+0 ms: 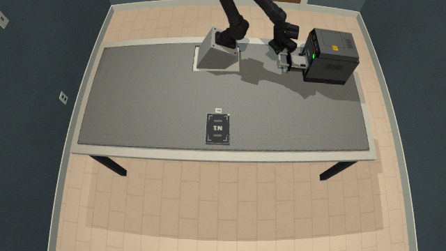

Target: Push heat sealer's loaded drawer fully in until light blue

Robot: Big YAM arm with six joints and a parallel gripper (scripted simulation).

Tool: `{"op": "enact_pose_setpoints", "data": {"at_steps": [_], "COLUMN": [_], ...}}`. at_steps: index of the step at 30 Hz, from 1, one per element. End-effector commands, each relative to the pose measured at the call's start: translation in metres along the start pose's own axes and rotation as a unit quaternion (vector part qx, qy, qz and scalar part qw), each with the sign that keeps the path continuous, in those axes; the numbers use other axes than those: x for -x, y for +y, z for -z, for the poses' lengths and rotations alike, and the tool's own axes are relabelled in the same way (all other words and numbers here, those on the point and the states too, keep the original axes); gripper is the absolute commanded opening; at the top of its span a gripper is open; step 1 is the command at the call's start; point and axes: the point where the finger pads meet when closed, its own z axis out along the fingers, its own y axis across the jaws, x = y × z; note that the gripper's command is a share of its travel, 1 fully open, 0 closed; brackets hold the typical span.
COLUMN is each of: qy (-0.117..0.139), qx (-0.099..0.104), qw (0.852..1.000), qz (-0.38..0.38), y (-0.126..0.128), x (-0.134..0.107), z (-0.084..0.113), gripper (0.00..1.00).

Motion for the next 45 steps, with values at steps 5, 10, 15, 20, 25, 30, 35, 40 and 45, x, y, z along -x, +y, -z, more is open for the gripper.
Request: {"op": "enact_pose_setpoints", "data": {"at_steps": [5,10,15,20,25,30,35,40,45], "qy": [-0.023,-0.037,-0.050,-0.073,-0.076,-0.092,-0.104,-0.118,-0.135], "qx": [0.021,0.029,0.034,0.038,0.038,0.037,0.035,0.031,0.023], "qw": [0.993,0.980,0.964,0.948,0.922,0.890,0.864,0.829,0.781], "qz": [0.117,0.192,0.258,0.308,0.377,0.445,0.491,0.545,0.609], "y": [0.000,-0.001,-0.002,0.005,-0.005,-0.007,-0.008,-0.009,-0.011], "x": [0.006,0.004,0.003,0.013,0.001,-0.001,-0.002,-0.003,-0.005], "z": [0.006,0.007,0.007,0.017,0.008,0.009,0.009,0.010,0.010], "gripper": [0.30,0.30,0.30,0.30,0.30,0.30,0.30,0.30,0.30]}}
